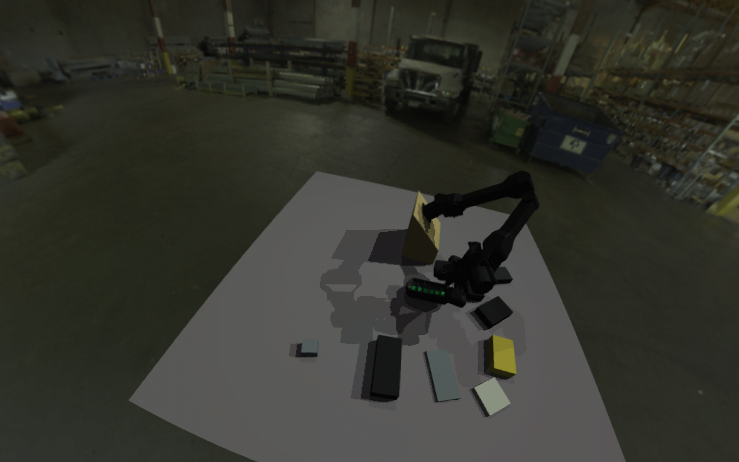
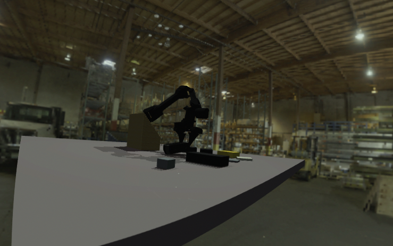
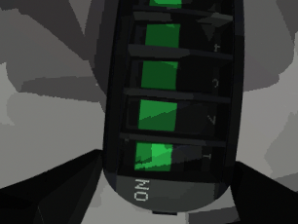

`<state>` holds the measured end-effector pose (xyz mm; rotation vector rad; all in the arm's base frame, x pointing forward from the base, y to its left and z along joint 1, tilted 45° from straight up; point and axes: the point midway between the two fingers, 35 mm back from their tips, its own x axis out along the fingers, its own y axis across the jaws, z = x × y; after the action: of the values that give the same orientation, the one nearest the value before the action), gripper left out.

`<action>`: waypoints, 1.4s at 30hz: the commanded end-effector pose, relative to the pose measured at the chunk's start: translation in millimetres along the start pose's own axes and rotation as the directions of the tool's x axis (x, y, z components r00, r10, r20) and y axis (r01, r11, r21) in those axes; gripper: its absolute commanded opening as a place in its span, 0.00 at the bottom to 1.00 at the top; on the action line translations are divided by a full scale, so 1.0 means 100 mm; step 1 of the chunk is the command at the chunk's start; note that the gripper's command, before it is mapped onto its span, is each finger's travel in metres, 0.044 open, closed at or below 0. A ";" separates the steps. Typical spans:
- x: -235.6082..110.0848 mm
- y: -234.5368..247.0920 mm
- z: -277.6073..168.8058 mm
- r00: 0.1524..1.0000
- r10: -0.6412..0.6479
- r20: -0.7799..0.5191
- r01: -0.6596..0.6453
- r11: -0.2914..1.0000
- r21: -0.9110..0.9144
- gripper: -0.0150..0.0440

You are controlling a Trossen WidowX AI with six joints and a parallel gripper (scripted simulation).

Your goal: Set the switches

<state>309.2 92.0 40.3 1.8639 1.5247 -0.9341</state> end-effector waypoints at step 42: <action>-0.27 0.00 0.29 0.996 0.000 -0.090 0.000 1.000 0.004 0.82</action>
<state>301.5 57.5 44.2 1.9251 1.5736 -0.8663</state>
